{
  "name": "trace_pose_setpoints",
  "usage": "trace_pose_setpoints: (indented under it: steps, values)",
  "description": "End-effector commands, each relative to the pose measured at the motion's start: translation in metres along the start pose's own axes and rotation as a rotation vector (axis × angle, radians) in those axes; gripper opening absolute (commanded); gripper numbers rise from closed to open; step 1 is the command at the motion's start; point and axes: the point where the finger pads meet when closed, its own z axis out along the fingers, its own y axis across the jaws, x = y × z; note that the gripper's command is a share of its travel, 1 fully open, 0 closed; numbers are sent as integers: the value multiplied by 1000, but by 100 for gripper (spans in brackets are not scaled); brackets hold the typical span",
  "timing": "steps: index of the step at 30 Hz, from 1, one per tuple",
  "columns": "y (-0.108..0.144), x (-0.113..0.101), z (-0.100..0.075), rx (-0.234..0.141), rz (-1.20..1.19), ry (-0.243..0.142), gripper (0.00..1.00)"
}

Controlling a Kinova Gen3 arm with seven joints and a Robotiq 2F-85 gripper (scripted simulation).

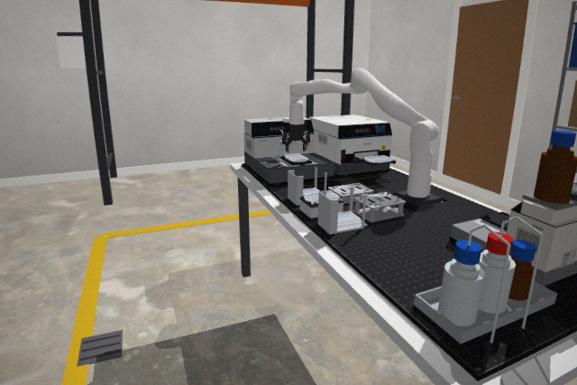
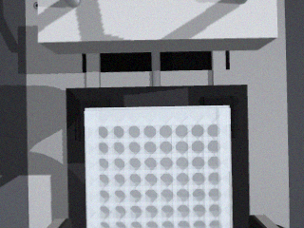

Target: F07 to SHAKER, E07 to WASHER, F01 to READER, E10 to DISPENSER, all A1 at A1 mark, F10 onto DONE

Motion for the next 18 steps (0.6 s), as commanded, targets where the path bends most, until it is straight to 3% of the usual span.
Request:
trace_pose_setpoints:
  steps: [1, 18]
  values:
    - [0, 0, 0, 2, 0, 2, 100]
    - [0, 0, 17, 2, 0, 2, 100]
